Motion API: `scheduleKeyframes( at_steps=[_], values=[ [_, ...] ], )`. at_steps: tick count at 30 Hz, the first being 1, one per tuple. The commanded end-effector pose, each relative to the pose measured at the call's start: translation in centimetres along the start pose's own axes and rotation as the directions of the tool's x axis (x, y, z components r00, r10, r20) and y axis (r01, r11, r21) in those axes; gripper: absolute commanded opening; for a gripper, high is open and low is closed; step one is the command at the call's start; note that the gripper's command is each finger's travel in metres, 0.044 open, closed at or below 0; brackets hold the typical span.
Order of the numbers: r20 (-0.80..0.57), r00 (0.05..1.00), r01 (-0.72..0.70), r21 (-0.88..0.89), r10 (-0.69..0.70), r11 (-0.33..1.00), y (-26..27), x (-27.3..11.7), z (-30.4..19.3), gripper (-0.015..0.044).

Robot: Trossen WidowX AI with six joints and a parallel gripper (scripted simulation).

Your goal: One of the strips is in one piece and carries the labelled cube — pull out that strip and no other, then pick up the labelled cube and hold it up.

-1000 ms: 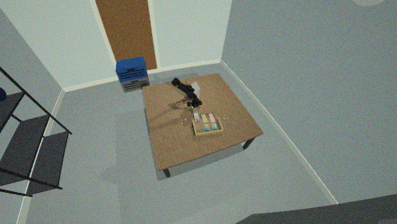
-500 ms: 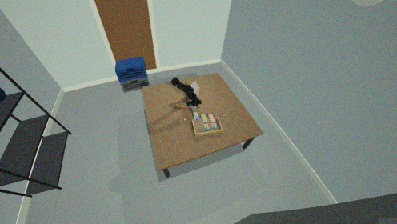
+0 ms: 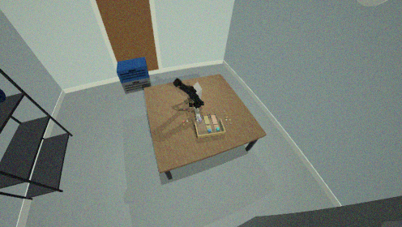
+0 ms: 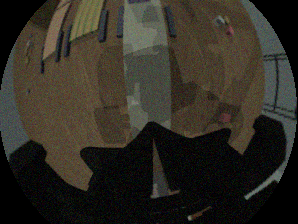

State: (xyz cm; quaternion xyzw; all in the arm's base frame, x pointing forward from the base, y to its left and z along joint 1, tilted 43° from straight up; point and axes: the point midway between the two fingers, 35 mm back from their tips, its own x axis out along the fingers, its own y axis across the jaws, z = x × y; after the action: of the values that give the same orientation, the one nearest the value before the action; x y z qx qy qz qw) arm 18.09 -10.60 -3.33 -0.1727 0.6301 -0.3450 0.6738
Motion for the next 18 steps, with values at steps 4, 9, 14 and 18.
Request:
scheduleKeyframes(
  at_steps=[4,9,14,18],
  values=[
    [-0.026,1.0,0.002,-0.01,-0.003,1.0,-0.1,0.3,-1.0,0.0],
    [-0.026,1.0,0.002,-0.01,-0.003,1.0,-0.1,0.3,-1.0,0.0],
    [-0.026,1.0,0.002,-0.01,-0.003,1.0,-0.1,0.3,-1.0,0.0],
    [-0.016,1.0,-0.004,-0.006,0.004,1.0,0.2,-2.6,0.2,0.0]
  ],
)
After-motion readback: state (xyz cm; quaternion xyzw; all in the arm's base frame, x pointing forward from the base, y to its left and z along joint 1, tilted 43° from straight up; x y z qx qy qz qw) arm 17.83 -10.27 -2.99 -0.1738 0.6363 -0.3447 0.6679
